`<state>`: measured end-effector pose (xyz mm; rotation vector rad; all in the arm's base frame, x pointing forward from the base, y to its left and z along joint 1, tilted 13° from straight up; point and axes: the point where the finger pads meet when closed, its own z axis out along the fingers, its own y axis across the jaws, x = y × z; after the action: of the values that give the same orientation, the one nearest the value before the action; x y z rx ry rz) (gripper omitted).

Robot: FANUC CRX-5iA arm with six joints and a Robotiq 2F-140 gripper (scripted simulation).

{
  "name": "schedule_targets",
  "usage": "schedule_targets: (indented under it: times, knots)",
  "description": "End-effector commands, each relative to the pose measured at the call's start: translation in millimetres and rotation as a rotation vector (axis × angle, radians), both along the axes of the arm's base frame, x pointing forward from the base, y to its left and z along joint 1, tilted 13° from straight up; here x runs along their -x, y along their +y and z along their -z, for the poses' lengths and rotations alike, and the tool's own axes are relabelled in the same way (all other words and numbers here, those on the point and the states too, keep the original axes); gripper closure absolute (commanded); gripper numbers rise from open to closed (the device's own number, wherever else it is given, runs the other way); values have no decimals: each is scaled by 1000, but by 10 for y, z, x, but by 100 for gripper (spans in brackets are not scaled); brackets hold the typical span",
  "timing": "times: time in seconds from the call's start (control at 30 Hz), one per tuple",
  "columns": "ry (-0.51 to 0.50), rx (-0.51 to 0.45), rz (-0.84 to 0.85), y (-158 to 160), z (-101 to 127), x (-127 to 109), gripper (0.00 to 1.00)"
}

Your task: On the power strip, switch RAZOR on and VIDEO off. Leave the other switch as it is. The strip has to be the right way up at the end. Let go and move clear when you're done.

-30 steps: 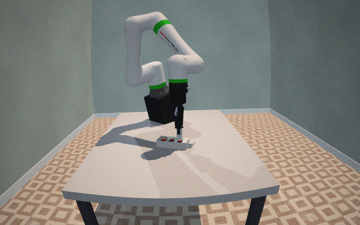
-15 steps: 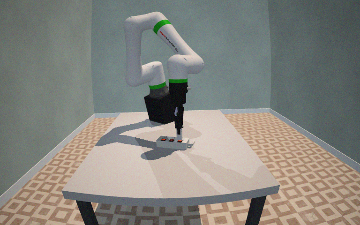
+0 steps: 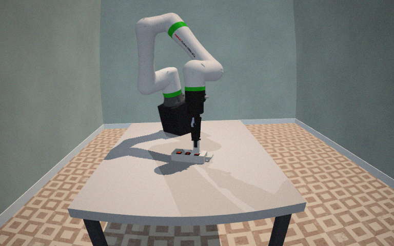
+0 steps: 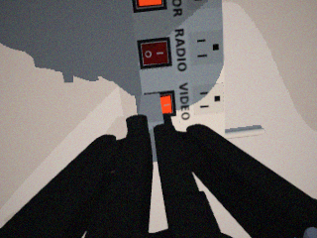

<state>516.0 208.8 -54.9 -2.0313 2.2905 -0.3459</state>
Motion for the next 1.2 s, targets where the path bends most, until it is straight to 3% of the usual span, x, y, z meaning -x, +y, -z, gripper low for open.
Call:
schedule_targets:
  times: [0.0,1.17]
  knots:
    - [0,0,0,0,6,-3,100]
    - [0,0,0,-9,74,-16,100]
